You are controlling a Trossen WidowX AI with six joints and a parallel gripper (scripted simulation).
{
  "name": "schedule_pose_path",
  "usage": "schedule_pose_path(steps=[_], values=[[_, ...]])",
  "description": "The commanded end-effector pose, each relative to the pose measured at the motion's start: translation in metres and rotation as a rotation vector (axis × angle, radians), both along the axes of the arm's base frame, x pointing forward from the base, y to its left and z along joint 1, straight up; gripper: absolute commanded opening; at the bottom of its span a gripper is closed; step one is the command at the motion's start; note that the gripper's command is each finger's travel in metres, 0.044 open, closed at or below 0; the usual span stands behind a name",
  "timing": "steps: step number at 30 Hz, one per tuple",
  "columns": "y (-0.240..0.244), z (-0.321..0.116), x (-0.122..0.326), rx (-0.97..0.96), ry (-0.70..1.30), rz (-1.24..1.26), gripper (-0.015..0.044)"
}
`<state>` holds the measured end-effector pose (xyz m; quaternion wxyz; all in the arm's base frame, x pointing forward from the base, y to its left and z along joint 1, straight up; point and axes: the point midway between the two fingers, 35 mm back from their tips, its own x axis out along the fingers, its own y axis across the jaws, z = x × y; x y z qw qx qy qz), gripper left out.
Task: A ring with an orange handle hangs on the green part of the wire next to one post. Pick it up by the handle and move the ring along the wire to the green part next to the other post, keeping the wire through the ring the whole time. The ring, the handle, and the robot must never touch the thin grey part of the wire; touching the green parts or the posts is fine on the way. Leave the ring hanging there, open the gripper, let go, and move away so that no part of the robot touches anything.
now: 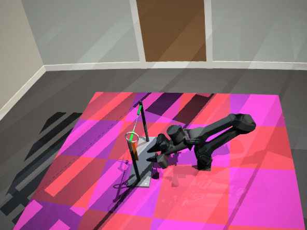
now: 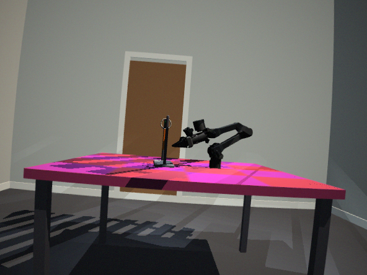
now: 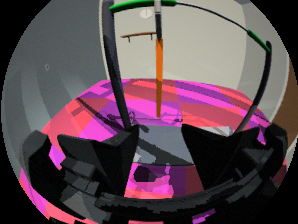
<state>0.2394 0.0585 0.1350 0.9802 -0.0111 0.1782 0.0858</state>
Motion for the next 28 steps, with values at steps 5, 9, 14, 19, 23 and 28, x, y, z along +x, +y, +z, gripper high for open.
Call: schedule_pose_path(steps=[5,9,14,19,23,28], values=[[-0.007,0.012,-0.029,0.008,-0.015,-0.003,0.0440],[-0.007,0.012,-0.029,0.008,-0.015,-0.003,0.0440],[-0.007,0.012,-0.029,0.008,-0.015,-0.003,0.0440],[-0.007,0.012,-0.029,0.008,-0.015,-0.003,0.0440],[-0.007,0.012,-0.029,0.008,-0.015,-0.003,0.0440],[-0.007,0.012,-0.029,0.008,-0.015,-0.003,0.0440]])
